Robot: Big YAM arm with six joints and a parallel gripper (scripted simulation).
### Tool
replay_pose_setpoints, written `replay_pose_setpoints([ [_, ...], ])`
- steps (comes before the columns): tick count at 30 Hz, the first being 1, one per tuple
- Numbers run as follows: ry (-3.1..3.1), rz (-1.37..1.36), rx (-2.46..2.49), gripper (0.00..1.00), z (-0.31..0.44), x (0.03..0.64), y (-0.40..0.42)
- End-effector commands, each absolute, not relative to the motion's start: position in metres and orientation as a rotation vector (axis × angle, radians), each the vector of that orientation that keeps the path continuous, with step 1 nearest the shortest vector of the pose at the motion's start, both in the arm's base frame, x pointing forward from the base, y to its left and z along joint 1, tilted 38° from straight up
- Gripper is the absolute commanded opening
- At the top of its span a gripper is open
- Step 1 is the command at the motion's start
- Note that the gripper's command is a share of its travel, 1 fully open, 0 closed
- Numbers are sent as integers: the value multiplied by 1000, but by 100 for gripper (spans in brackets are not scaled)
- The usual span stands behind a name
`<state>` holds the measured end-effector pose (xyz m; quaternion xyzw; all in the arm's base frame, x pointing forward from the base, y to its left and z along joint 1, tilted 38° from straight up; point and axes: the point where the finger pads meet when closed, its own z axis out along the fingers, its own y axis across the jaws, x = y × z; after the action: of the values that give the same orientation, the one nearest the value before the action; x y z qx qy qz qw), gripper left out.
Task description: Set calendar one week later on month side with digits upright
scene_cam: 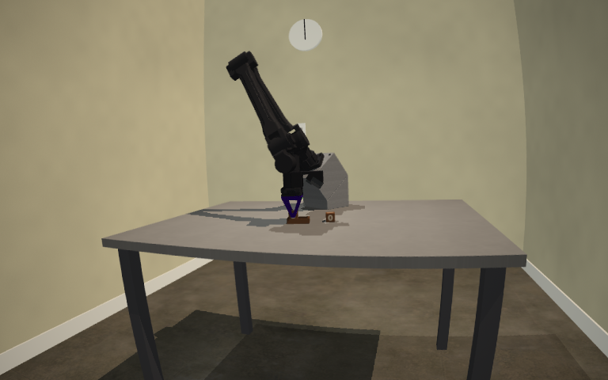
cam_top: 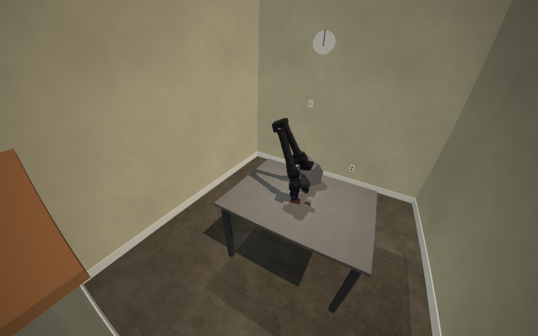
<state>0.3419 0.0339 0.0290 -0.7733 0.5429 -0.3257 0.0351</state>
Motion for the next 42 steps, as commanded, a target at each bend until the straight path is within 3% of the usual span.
replay_pose_setpoints([
  [1, 1656, -1014, -2357, 26, 36, 354, 37],
  [12, 1656, -1014, -2357, 26, 36, 354, 37],
  [25, 1656, -1014, -2356, 46, 36, 354, 37],
  [42, 1646, -1017, -2339, 46, 49, 349, 46],
])
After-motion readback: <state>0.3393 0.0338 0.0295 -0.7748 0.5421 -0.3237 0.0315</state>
